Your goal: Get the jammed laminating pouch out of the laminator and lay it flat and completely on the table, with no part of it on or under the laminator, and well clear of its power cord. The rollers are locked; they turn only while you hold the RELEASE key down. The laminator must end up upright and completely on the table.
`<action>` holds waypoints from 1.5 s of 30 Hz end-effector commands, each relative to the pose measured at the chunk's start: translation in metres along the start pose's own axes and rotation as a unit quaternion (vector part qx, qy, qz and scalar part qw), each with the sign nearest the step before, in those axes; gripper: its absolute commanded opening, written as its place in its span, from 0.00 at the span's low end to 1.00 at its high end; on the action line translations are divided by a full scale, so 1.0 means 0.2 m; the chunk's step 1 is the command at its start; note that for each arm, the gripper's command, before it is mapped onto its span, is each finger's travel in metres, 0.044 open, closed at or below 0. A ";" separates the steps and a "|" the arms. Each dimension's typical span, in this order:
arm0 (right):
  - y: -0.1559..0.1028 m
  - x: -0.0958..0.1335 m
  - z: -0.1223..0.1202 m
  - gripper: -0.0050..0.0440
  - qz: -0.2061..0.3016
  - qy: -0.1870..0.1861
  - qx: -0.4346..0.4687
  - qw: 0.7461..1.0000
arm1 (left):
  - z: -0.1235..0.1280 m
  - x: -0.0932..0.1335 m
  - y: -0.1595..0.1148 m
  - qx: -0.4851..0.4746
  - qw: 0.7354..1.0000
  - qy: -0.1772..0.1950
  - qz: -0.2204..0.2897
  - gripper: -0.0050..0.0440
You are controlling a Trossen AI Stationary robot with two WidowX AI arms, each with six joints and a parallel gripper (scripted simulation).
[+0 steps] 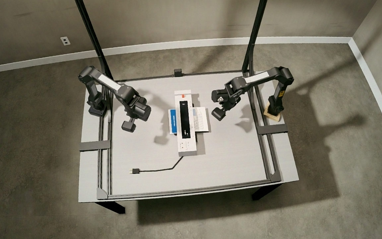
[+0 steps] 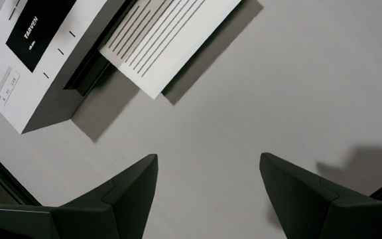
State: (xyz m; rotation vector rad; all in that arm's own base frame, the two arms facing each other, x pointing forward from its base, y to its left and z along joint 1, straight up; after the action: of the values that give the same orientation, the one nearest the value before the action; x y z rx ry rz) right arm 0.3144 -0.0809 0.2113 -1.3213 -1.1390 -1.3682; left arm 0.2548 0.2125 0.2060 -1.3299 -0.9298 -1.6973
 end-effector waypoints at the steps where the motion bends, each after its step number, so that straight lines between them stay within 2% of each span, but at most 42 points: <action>1: 0.00 0.04 0.00 1.00 -0.014 -0.001 0.000 1.000 | -0.02 -0.04 0.06 -0.104 0.989 0.095 -0.045 0.65; 4: 0.00 0.04 0.00 1.00 -0.014 -0.001 0.000 1.000 | -0.05 -0.09 0.11 -0.180 0.971 0.148 -0.057 0.65; 6: 0.00 0.04 0.00 1.00 -0.014 -0.001 0.000 1.000 | -0.06 -0.09 0.10 -0.224 0.954 0.187 -0.071 0.65; 10: 0.00 0.04 0.00 1.00 -0.014 -0.001 0.000 1.000 | -0.06 -0.09 0.10 -0.226 0.953 0.189 -0.072 0.65; 11: 0.00 0.04 0.00 1.00 -0.014 -0.001 0.000 1.000 | -0.05 -0.10 0.11 -0.204 0.965 0.152 -0.056 0.65; 21: 0.00 0.04 0.00 1.00 -0.014 -0.001 0.000 1.000 | -0.13 -0.14 0.14 -0.342 0.891 0.288 -0.079 0.65; 27: 0.00 0.04 0.00 1.00 -0.014 -0.001 0.000 1.000 | -0.13 -0.14 0.14 -0.342 0.891 0.288 -0.079 0.65; 28: 0.00 0.04 0.00 1.00 -0.014 -0.001 0.000 1.000 | -0.13 -0.19 0.13 -0.333 0.899 0.275 -0.075 0.65; 32: 0.00 0.04 0.00 1.00 -0.014 -0.001 0.000 1.000 | -0.17 -0.38 0.12 -0.341 0.892 0.287 -0.079 0.65; 33: 0.00 0.04 0.00 1.00 -0.014 -0.001 0.000 1.000 | -0.17 -0.39 0.12 -0.342 0.891 0.287 -0.079 0.65; 45: 0.00 0.04 0.00 1.00 -0.014 -0.001 0.000 1.000 | -0.17 -0.39 0.12 -0.342 0.891 0.287 -0.079 0.65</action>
State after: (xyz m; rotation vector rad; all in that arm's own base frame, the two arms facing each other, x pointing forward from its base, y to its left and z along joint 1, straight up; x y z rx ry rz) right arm 0.3144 -0.0809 0.2113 -1.3212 -1.1392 -1.3683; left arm 0.2725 0.1815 0.1224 -1.0603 -0.0864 -2.4797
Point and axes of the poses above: on each arm, the point midway between the two fingers, 35 mm back from their tips, its own x axis back along the fingers, its own z axis across the jaws, y = z × x, the point moved 5 cm from there along x, back along the fingers, and after that the axes turned 9 degrees about -x, right-handed, at the moved point
